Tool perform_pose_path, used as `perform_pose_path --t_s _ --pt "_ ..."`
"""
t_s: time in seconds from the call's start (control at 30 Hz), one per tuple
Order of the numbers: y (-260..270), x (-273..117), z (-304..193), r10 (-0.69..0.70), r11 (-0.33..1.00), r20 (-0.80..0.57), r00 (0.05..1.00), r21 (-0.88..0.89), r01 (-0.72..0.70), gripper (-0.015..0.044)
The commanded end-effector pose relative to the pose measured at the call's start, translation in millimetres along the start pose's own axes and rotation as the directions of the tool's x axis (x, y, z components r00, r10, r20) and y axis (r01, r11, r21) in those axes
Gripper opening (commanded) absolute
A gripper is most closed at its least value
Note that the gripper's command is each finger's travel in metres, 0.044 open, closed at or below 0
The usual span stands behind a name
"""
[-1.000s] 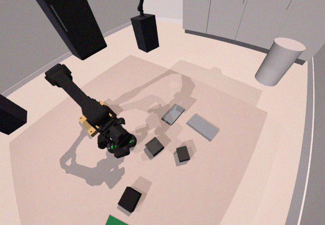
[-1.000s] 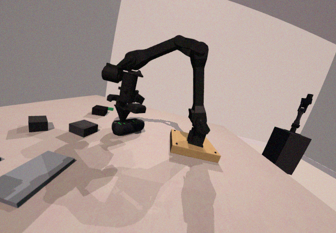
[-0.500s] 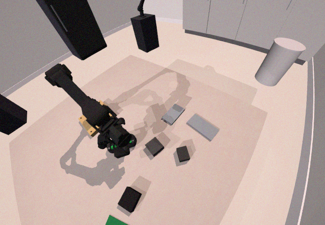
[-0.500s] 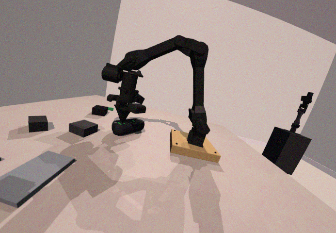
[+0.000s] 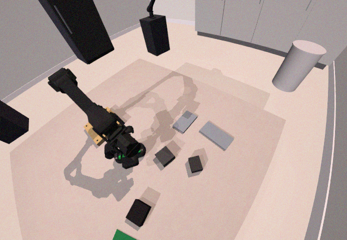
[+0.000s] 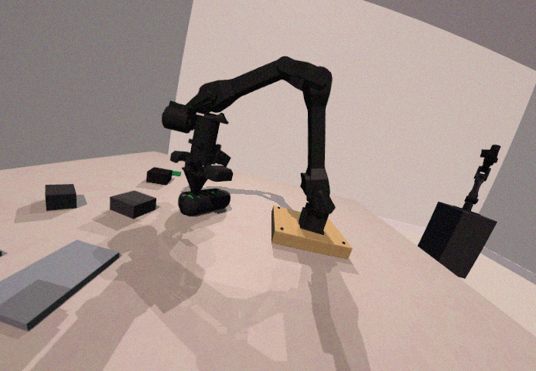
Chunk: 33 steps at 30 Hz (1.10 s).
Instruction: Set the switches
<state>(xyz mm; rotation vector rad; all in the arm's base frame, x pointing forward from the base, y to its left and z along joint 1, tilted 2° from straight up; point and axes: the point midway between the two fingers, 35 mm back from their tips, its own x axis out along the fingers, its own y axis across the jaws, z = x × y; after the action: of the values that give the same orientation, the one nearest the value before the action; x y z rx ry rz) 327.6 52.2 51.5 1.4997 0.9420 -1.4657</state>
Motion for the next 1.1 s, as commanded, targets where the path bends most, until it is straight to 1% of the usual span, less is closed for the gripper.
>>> perform_pose_path --t_s 0.0,1.0,1.07 --pt "-1.8 3.5 0.5 -0.011 1.0 0.004 1.0 0.001 0.011 0.0" --pt "-1.9 7.5 0.6 -0.011 1.0 0.004 1.0 0.001 0.011 0.0" --pt "-0.1 -8.1 -0.1 -0.002 1.0 0.001 1.0 0.001 0.002 0.0"
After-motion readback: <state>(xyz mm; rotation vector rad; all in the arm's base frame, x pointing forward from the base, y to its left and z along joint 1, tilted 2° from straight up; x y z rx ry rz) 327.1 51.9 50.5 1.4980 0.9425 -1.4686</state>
